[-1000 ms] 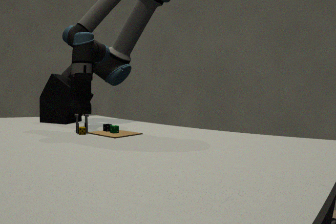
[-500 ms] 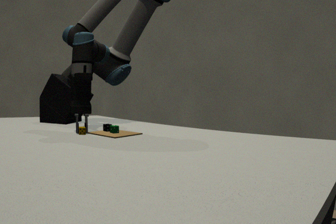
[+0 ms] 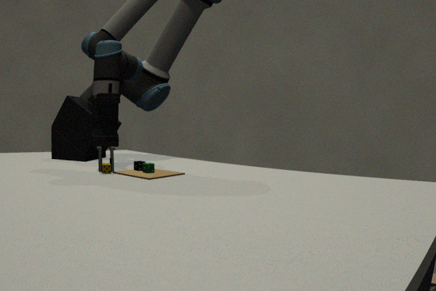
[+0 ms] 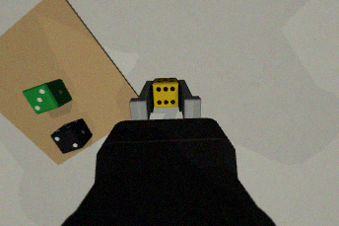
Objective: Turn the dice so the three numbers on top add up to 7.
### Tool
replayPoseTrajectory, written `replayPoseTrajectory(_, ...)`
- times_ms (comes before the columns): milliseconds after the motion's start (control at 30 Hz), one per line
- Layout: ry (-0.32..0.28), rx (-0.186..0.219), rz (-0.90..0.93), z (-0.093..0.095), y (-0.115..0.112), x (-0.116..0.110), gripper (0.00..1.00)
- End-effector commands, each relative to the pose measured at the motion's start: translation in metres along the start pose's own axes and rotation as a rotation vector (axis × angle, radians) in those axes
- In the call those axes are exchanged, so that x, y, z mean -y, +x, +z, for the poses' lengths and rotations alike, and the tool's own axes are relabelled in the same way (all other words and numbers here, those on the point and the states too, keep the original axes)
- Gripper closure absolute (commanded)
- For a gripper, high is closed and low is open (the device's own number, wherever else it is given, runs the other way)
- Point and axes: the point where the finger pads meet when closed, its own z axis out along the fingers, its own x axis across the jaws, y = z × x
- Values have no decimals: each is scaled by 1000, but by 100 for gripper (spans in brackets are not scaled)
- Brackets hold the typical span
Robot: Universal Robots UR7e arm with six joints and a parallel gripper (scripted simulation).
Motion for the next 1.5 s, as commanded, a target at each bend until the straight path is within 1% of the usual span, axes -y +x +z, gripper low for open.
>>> replayPoseTrajectory(0, 1, -1, 0, -5, 0, 0, 51)
replayPoseTrajectory(333, 1, -1, 0, -28, 0, 0, 51)
replayPoseTrajectory(400, 1, -1, 0, -28, 0, 0, 51)
replayPoseTrajectory(900, 1, -1, 0, -76, 0, 0, 51)
replayPoseTrajectory(967, 1, -1, 0, -76, 0, 0, 51)
replayPoseTrajectory(1233, 1, -1, 0, -92, 0, 0, 51)
replayPoseTrajectory(1467, 1, -1, 0, -96, 0, 0, 51)
